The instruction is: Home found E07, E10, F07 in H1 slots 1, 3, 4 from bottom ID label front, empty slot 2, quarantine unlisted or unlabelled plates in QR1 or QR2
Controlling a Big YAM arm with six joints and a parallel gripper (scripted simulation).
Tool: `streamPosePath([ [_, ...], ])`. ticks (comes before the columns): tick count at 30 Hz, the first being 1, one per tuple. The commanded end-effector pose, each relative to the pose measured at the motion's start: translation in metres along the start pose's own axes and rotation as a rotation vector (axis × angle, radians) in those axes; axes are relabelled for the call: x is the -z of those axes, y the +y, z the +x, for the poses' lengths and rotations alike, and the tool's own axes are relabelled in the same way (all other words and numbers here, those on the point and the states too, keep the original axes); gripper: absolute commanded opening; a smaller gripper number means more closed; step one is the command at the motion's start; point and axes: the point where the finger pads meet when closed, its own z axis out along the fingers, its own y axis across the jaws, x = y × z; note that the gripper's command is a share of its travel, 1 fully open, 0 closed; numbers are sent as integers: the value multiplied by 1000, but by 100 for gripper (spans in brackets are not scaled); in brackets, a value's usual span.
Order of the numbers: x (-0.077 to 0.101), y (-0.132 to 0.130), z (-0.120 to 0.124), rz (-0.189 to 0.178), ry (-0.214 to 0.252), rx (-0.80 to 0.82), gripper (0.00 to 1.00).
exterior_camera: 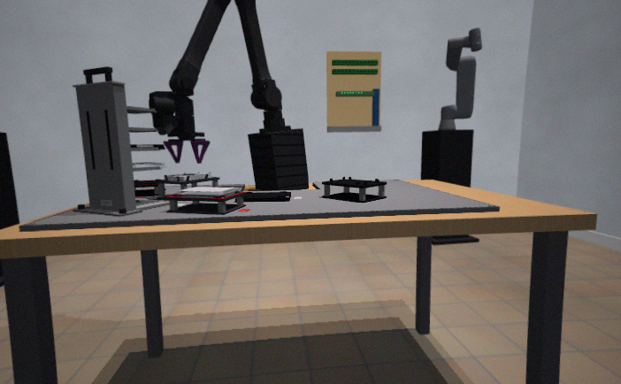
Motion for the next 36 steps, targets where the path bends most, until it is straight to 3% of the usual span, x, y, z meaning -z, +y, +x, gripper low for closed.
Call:
streamPosePath([
  [1,-5,-2,-3,2,-13,-12,100],
  [4,-2,-3,-5,6,-24,-12,100],
  [36,-43,-5,-10,7,-26,-12,100],
])
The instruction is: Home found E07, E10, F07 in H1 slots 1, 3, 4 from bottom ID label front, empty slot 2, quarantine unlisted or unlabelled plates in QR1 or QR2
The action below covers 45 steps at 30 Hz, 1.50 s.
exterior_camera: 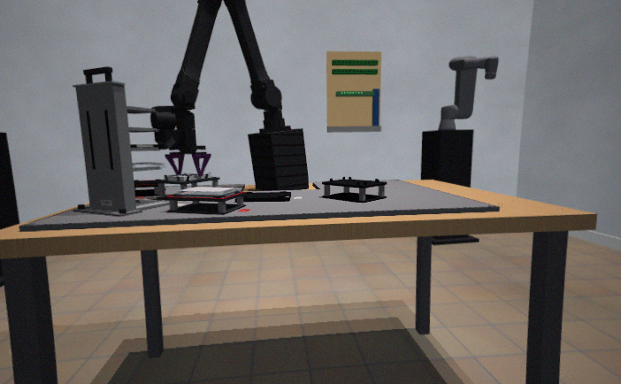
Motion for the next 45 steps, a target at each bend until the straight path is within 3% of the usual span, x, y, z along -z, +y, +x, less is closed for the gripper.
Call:
streamPosePath([
  [1,0,-5,-11,8,-28,-12,100],
  [8,-7,-8,-17,11,-37,-12,100],
  [11,-3,-5,-12,10,-31,-3,100],
  [12,-3,-5,-12,10,-31,-3,86],
  [35,-2,-8,-19,14,-46,-12,86],
  [37,7,-8,-18,14,-44,-12,86],
  [45,12,-6,-12,9,-30,-12,86],
])
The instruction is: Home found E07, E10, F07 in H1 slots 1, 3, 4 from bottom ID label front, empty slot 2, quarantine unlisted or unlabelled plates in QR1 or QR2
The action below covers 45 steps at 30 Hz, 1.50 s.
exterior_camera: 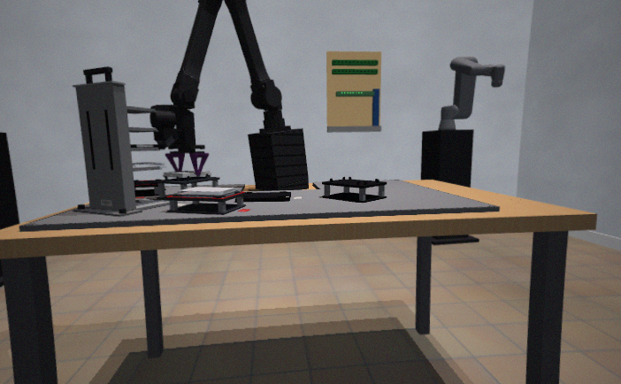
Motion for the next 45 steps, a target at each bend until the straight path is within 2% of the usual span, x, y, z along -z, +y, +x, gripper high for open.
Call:
streamPosePath([
  [1,11,-5,-10,5,-22,-12,86],
  [7,16,-5,-9,5,-23,-12,86],
  [8,5,-1,0,-8,12,-12,86],
  [11,20,-4,-8,5,-21,-12,86],
  [19,23,-3,-4,0,-7,-12,86],
  [22,31,-4,-8,5,-20,-12,86],
  [24,31,-4,-8,5,-20,-12,86],
  [25,26,-2,-4,-2,-4,-12,86],
  [27,34,-4,-8,5,-21,-12,86],
  [35,39,-4,-8,2,-14,-12,86],
  [39,48,-6,-13,8,-29,-12,86],
  [41,48,-6,-13,8,-29,-12,86],
  [42,39,-3,-7,-2,-3,-12,86],
  [45,52,-6,-15,9,-32,-12,86],
])
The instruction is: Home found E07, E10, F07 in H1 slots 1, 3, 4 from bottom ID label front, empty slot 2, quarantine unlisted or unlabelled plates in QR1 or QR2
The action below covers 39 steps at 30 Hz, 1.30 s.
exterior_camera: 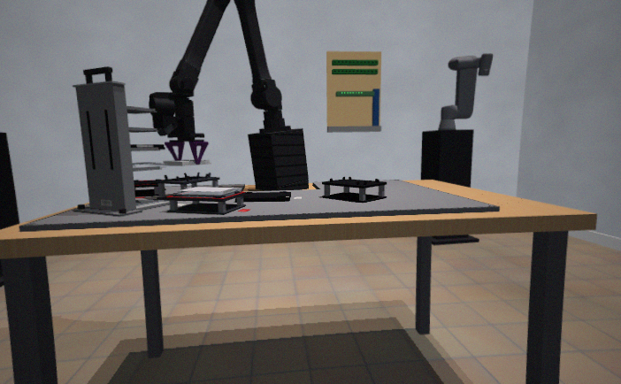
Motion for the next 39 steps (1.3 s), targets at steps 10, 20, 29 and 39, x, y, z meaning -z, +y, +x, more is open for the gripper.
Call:
streamPosePath([
  [10,29,-10,-24,17,-53,-12,86],
  [20,41,-10,-24,18,-55,-12,86],
  [29,64,-10,-25,19,-58,-12,86],
  [39,90,-10,-25,20,-61,-12,86],
])
